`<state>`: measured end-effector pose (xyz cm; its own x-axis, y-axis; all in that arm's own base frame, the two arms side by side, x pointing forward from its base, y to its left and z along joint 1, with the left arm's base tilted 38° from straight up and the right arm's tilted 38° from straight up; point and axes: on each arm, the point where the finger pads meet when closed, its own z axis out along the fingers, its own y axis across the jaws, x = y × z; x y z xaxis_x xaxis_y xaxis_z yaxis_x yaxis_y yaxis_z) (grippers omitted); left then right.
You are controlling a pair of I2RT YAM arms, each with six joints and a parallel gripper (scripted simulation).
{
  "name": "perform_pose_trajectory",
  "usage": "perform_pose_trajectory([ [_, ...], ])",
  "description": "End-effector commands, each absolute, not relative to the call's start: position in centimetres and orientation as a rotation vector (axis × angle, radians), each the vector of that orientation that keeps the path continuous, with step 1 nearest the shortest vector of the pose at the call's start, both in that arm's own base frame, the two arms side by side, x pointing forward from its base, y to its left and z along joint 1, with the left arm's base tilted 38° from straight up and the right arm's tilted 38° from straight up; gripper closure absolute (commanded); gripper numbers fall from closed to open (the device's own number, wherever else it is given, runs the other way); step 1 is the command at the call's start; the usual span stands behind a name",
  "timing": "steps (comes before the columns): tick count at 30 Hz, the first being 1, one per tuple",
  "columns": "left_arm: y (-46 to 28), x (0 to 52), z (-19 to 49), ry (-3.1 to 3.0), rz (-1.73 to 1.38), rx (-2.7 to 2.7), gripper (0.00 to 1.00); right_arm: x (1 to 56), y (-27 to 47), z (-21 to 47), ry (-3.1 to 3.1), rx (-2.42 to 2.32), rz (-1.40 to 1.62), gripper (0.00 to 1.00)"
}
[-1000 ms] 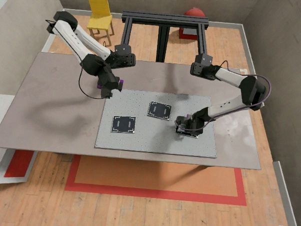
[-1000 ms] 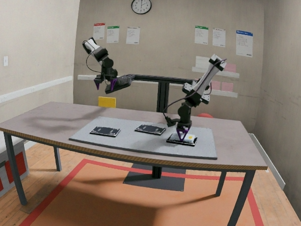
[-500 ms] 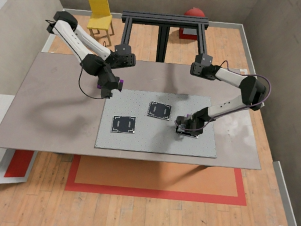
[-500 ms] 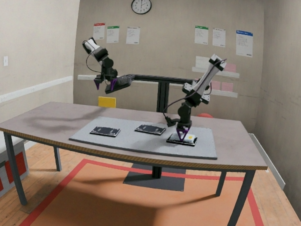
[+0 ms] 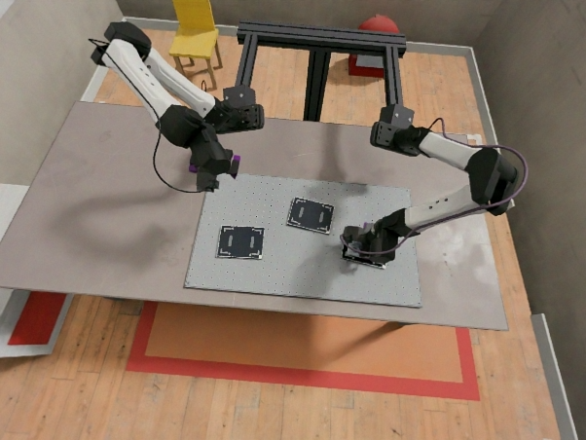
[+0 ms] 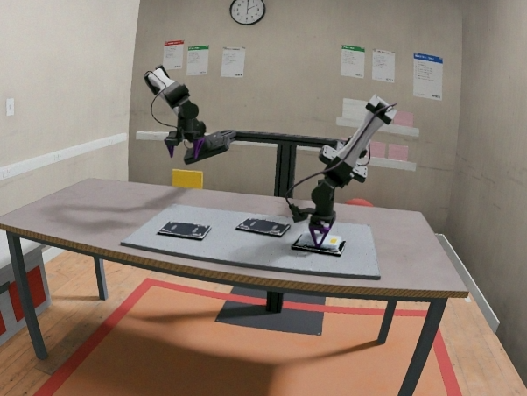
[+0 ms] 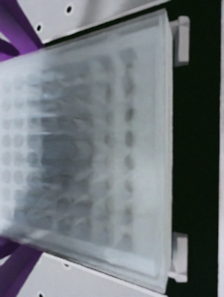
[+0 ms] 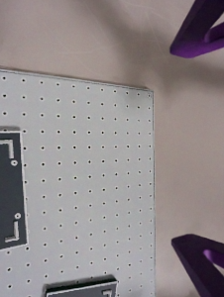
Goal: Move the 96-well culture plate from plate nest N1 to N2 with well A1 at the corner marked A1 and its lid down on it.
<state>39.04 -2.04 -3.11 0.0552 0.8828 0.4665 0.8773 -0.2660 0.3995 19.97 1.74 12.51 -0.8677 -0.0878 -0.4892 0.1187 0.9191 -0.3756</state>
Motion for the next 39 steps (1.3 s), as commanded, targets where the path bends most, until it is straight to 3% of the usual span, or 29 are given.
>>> perform_pose_trajectory([
  [1, -2.29, 39.48, -2.79, 1.888, 1.021, 2.265, 1.0, 20.0, 1.83, 12.74, 2.561, 0.013, -0.54, 0.0],
  [3, -1.73, 39.57, -3.42, 1.908, 1.007, 2.273, 1.0, 20.0, 1.83, 12.74, 2.561, 0.013, -0.54, 0.0],
  [4, -2.29, 39.49, -2.79, 1.888, 1.021, 2.265, 0.0, 20.0, 1.83, 12.74, 2.561, 0.013, -0.54, 0.0],
  [39, -2.29, 39.48, -2.79, 1.888, 1.021, 2.265, 0.0, 20.0, 1.83, 12.74, 2.561, 0.013, -0.54, 0.0],
])
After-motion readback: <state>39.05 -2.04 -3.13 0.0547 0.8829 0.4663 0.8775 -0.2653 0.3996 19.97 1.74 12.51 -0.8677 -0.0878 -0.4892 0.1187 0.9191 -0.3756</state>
